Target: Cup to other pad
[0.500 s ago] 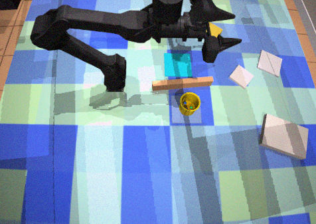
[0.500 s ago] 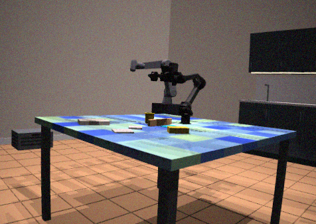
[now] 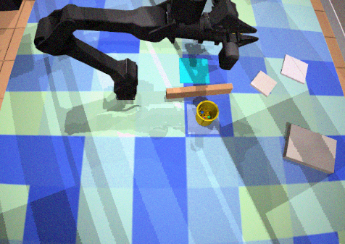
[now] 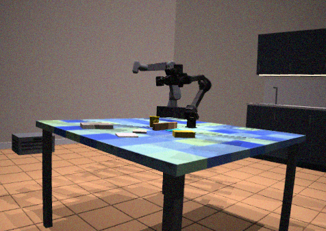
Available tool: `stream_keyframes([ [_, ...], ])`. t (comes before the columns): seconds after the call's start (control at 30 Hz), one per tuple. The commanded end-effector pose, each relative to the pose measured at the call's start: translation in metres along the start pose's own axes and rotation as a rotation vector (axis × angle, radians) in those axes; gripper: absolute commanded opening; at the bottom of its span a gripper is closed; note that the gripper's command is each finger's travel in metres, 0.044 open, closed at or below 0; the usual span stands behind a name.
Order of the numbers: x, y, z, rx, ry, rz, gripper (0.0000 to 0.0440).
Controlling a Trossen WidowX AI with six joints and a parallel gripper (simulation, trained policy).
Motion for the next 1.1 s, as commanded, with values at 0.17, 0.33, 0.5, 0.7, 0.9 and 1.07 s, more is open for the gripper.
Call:
stream_keyframes([
  [0.17,-0.008,0.009,-0.005,0.003,0.126,-0.065,0.0096],
  [0.33,-0.011,0.015,-0.008,0.0,0.203,-0.099,0.011],
  [0.5,-0.015,0.019,-0.011,-0.011,0.281,-0.129,0.0112],
  [0.7,-0.02,0.024,-0.013,-0.031,0.376,-0.155,0.0108],
  [0.9,-0.026,0.026,-0.015,-0.059,0.473,-0.169,0.0104],
  [1.07,-0.031,0.027,-0.015,-0.085,0.553,-0.171,0.0104],
])
Point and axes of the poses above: the point midway between the two fingers, 35 mm back from their tips, its own z axis back along the fingers, its own y axis across the jaws, x = y × z, the point moved 4 cm from there along z, back along the fingers, and after that the axes turned 8 degrees about -z, right-handed, at the moved point
